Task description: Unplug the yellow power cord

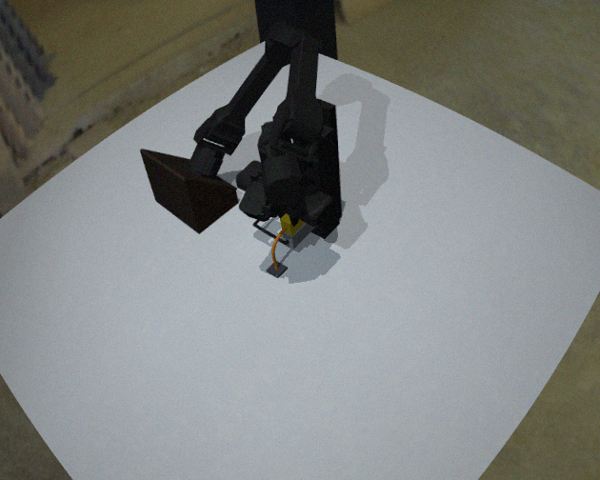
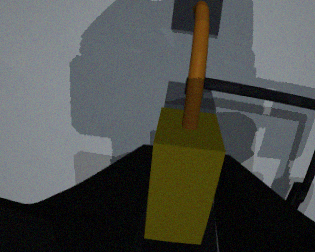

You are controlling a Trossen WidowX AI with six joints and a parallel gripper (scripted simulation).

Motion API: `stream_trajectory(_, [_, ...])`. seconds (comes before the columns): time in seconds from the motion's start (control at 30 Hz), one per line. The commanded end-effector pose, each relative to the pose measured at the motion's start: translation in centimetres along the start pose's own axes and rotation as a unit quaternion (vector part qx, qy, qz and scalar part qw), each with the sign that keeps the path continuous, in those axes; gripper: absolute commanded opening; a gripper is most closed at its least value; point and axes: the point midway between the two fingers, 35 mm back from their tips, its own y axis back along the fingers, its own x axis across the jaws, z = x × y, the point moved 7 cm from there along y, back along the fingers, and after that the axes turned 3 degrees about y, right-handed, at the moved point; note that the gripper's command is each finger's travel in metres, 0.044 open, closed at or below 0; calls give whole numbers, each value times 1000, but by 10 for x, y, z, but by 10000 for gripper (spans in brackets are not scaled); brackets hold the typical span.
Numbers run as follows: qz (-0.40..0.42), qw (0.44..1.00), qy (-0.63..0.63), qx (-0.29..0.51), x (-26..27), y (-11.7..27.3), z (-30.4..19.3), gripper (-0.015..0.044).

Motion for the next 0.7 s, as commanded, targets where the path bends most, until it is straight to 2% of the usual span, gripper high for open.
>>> stream_trajectory(0.0, [2,999,-1,-32,0,8,26,0])
stream_trajectory(0.67, [2,1000,-2,-31,-6,15,57,0])
